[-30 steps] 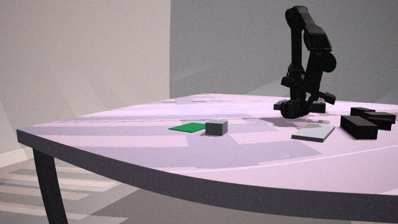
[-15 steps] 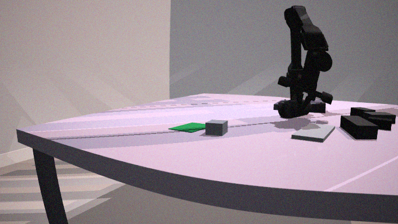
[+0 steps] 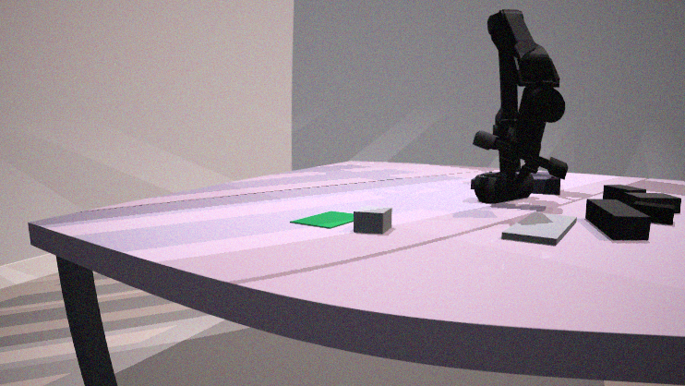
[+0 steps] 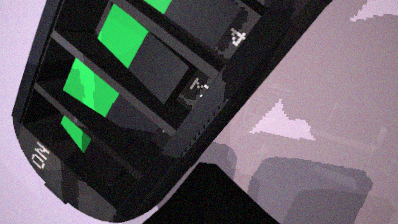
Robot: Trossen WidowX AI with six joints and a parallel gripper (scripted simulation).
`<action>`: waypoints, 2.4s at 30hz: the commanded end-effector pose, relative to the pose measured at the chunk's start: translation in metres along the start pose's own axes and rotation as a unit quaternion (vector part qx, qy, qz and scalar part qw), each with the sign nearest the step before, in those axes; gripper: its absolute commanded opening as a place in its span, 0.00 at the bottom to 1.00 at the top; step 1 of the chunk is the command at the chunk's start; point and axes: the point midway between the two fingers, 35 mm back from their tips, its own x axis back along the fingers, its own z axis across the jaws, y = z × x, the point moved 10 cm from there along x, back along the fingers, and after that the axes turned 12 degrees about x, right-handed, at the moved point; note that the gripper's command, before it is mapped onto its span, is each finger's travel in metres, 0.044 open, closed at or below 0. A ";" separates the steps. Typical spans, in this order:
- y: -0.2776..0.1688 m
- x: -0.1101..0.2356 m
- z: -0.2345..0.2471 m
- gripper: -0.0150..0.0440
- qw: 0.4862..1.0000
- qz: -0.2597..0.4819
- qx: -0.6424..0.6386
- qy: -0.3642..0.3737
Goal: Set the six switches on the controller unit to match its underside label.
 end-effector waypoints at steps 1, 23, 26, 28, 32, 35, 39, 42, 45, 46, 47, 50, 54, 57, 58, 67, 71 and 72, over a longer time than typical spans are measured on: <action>0.005 -0.006 0.006 0.25 1.000 -0.010 -0.001 0.005; -0.004 0.067 -0.045 0.25 1.000 -0.011 -0.007 -0.004; 0.007 0.065 -0.021 0.25 0.999 -0.016 -0.031 -0.033; 0.017 0.064 -0.005 0.25 0.997 -0.019 -0.049 -0.053; 0.038 0.060 0.024 0.25 0.992 -0.020 -0.084 -0.093; 0.056 0.056 0.042 0.25 0.986 -0.018 -0.110 -0.122; 0.082 0.049 0.062 0.25 0.977 -0.011 -0.144 -0.160; 0.101 0.044 0.073 0.25 0.968 -0.002 -0.169 -0.186; 0.121 0.038 0.081 0.25 0.958 0.009 -0.194 -0.211; 0.128 0.035 0.083 0.25 0.955 0.013 -0.202 -0.219; 0.134 0.033 0.084 0.25 0.951 0.018 -0.210 -0.226; 0.154 0.026 0.088 0.25 0.940 0.033 -0.233 -0.248; 0.169 0.019 0.088 0.25 0.930 0.047 -0.252 -0.265; 0.169 0.019 0.088 0.25 0.930 0.047 -0.252 -0.265; 0.169 0.019 0.088 0.25 0.930 0.047 -0.252 -0.265; 0.167 0.020 0.088 0.25 0.931 0.044 -0.251 -0.261; 0.168 0.020 0.088 0.25 0.931 0.044 -0.251 -0.261; 0.168 0.020 0.088 0.25 0.931 0.044 -0.251 -0.261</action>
